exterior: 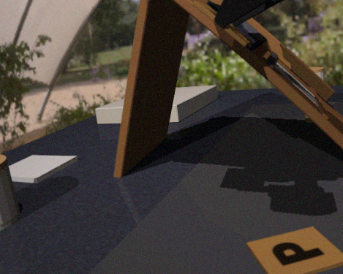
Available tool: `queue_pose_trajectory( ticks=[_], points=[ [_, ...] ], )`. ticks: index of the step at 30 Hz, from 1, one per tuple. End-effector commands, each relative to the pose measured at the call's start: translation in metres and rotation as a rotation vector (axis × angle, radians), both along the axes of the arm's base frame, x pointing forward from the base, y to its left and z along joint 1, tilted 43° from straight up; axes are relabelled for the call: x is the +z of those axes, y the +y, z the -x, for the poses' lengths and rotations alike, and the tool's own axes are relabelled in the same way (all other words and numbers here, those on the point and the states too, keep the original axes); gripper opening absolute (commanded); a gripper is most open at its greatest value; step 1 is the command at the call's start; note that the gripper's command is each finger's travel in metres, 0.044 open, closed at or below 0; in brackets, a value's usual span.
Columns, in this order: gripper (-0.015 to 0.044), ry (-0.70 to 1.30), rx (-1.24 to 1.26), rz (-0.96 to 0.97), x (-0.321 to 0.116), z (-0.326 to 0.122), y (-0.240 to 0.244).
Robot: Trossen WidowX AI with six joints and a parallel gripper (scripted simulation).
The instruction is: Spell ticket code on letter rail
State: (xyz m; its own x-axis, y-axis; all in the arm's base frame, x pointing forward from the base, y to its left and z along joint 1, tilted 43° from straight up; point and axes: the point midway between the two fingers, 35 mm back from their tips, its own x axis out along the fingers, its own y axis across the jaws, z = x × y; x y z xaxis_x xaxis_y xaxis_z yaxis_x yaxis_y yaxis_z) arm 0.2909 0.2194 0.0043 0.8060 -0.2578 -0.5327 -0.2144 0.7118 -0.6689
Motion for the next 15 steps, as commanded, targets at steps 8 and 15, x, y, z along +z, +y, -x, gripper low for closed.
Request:
queue_pose_trajectory(
  ticks=[8,15],
  points=[
    [0.0000,0.000,0.004,-0.001,0.0043,-0.0016,-0.0034],
    [0.0000,0.000,0.004,0.000,0.0066,-0.0024,-0.0060]
  ],
)
